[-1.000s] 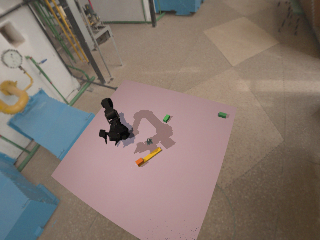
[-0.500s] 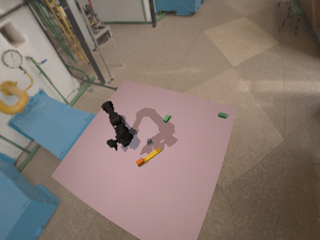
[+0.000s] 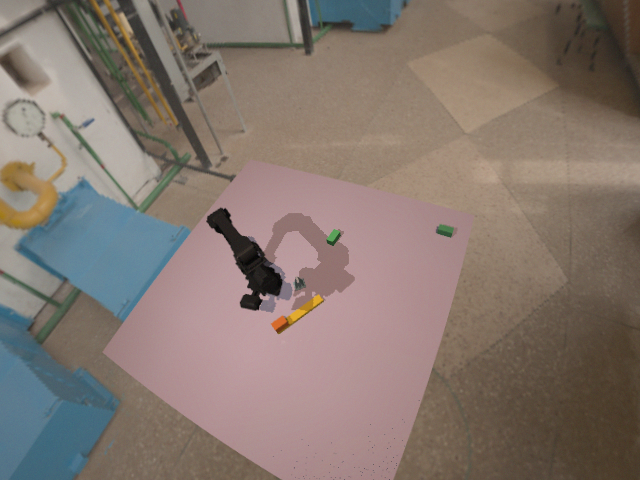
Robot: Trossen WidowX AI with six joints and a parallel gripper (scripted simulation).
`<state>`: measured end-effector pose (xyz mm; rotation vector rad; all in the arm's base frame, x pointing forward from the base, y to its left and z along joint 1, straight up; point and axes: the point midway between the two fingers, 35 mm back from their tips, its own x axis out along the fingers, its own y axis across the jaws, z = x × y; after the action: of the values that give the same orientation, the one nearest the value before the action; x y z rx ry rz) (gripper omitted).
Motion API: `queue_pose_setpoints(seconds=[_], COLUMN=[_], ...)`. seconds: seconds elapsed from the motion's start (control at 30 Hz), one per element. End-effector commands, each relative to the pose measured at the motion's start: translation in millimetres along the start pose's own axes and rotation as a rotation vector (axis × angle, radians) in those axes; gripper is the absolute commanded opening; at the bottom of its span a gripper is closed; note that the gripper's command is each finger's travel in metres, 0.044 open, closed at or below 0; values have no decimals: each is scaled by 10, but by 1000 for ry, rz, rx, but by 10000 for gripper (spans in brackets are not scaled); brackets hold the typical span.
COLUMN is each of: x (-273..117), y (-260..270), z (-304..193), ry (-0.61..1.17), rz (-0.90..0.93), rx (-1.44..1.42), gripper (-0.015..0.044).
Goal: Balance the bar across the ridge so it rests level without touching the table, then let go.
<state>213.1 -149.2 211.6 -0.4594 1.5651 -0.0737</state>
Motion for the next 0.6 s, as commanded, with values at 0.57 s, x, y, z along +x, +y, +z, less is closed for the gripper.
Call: queue_pose_setpoints(seconds=[0.57], x=[314], y=[317], z=[870], ry=[-174], rz=[226], rx=[-710], gripper=[315])
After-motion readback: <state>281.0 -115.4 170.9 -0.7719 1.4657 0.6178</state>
